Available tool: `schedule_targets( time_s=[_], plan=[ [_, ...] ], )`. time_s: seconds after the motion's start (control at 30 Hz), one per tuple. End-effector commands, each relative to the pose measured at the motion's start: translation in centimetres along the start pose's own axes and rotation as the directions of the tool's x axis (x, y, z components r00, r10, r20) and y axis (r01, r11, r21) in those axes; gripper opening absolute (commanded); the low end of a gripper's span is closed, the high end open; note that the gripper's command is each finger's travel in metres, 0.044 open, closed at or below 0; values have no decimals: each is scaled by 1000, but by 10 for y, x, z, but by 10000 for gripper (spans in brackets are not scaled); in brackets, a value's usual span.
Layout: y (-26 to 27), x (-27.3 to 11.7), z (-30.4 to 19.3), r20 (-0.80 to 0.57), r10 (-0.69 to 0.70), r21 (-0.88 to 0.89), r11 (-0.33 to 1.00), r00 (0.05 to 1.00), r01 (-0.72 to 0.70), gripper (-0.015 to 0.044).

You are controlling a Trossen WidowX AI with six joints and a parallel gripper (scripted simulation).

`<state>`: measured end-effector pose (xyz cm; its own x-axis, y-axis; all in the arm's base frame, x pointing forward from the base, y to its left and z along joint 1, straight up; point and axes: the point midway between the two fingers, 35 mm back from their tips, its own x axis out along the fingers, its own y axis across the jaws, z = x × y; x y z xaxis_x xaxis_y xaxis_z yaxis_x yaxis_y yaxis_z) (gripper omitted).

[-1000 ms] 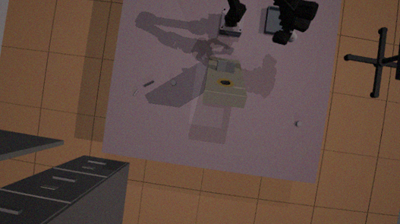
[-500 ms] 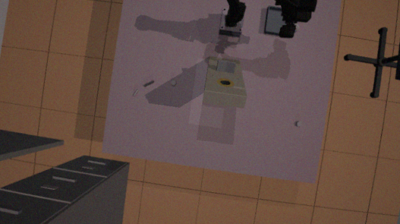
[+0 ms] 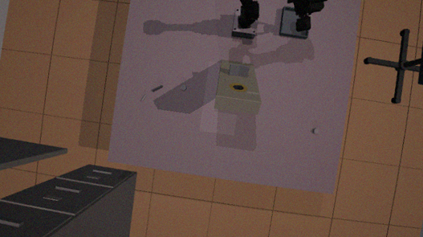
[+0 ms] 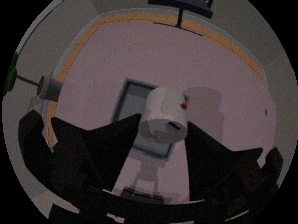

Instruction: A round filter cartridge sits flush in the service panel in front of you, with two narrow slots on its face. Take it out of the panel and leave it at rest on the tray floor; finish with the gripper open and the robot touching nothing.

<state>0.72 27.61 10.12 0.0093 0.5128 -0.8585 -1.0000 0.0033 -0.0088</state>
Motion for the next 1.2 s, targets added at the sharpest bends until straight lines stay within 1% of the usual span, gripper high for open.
schedule_targets(
  time_s=[0.0, 0.23, 0.67, 0.83, 1.17],
  plan=[
    [20, 11, -9, 3, 41, -67, 997, 999, -40, 0],
    [27, 18, -15, 2, 54, -89, 995, 999, -54, 0],
    [28, 75, -47, 2, 54, -89, 995, 999, -54, 0],
    [28, 80, -51, 2, 54, -89, 995, 999, -54, 0],
    [27, 77, -52, -12, 50, -84, 995, 999, -51, 263]
  ],
)
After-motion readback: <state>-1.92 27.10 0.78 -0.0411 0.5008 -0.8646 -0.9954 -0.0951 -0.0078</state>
